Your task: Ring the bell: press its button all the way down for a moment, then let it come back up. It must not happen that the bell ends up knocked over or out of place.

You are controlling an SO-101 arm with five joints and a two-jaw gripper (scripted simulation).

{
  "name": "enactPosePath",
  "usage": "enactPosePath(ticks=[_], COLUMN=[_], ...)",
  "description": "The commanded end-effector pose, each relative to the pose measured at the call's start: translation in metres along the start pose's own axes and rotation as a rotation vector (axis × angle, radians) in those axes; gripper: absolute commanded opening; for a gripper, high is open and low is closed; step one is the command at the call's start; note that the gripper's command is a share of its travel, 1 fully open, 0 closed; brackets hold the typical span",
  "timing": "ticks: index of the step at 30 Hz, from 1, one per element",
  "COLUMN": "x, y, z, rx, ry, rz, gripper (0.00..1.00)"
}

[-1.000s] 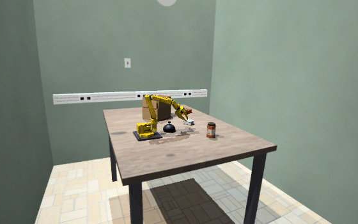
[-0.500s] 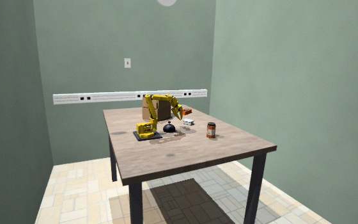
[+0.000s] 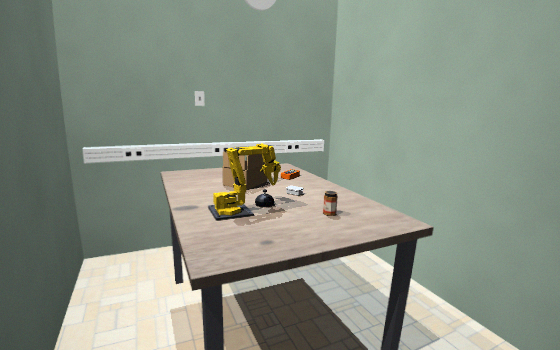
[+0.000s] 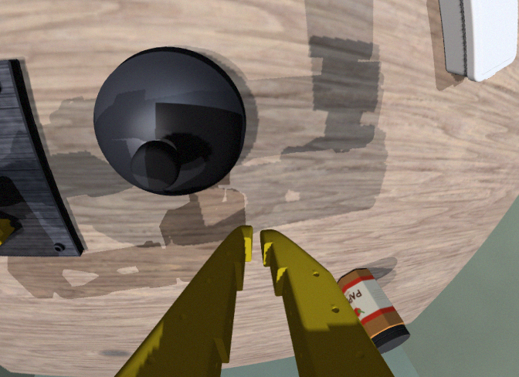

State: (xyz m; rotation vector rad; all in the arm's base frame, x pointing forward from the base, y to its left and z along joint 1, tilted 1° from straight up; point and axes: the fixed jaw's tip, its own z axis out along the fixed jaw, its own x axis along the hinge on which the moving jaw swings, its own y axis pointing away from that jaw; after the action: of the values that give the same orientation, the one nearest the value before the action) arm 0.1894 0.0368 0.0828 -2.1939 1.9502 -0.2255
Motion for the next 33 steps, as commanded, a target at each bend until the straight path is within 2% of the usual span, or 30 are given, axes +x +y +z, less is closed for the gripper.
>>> enactPosePath(ticks=[1, 6, 17, 33], x=[-0.006, -0.01, -0.015, -0.016], y=[0.008, 0.016, 0.025, 0.029], z=[-0.004, -0.009, -0.016, -0.019], rx=[-0.067, -0.12, -0.183, -0.21], ry=[-0.004, -0.007, -0.009, -0.01], rz=[-0.053, -0.102, -0.159, -0.184], gripper=[0.0, 0.0, 0.0, 0.0])
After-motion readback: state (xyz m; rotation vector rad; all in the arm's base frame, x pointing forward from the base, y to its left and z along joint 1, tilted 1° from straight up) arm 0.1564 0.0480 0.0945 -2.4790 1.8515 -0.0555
